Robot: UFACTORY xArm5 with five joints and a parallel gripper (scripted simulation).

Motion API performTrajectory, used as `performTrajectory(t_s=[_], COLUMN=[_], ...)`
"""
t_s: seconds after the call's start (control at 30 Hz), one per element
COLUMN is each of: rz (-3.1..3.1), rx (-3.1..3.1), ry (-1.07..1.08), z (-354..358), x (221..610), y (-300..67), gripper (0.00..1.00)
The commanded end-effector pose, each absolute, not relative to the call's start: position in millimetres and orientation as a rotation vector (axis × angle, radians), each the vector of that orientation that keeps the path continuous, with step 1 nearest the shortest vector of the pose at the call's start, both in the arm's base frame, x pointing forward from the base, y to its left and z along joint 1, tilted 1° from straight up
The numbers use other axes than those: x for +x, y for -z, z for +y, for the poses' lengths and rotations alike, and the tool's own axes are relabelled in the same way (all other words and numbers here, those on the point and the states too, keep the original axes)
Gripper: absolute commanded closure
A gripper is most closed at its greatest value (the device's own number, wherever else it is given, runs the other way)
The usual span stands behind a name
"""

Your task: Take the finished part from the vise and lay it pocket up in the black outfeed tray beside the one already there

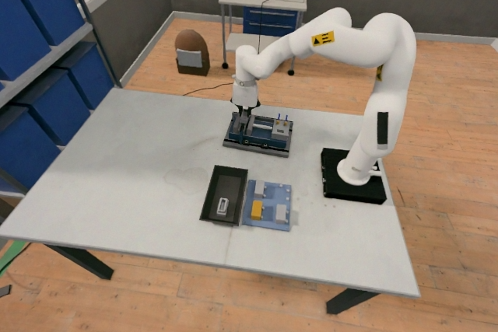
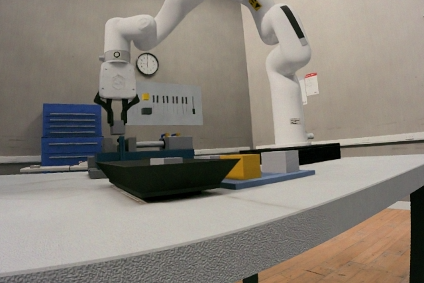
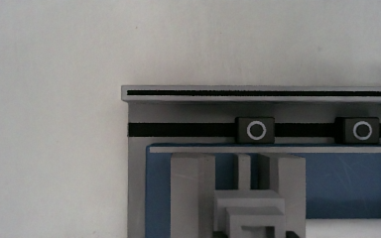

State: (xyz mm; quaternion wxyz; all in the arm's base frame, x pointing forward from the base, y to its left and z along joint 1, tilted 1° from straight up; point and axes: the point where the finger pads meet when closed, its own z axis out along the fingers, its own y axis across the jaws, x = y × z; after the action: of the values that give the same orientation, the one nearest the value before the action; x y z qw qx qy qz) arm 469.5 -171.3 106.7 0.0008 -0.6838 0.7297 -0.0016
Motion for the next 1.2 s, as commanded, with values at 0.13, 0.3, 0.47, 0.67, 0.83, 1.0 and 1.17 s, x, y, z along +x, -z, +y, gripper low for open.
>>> performTrajectory(t_s=[0.13, 0.3, 0.47, 0.67, 0.83, 1.0, 1.17], rz=[2.289, 2.289, 2.289, 2.289, 2.279, 2.268, 2.245], rx=[-2.145, -2.145, -2.145, -2.146, -2.155, -2.165, -2.187], ry=[0.013, 0.013, 0.013, 0.013, 0.012, 0.012, 0.011], z=[-172, -172, -172, -169, -131, -85, -20], x=[471, 471, 471, 472, 484, 495, 500], y=[-122, -125, -126, -126, -127, -127, -127], gripper=[1.0, 1.0, 1.0, 1.0, 1.0, 1.0, 1.0])
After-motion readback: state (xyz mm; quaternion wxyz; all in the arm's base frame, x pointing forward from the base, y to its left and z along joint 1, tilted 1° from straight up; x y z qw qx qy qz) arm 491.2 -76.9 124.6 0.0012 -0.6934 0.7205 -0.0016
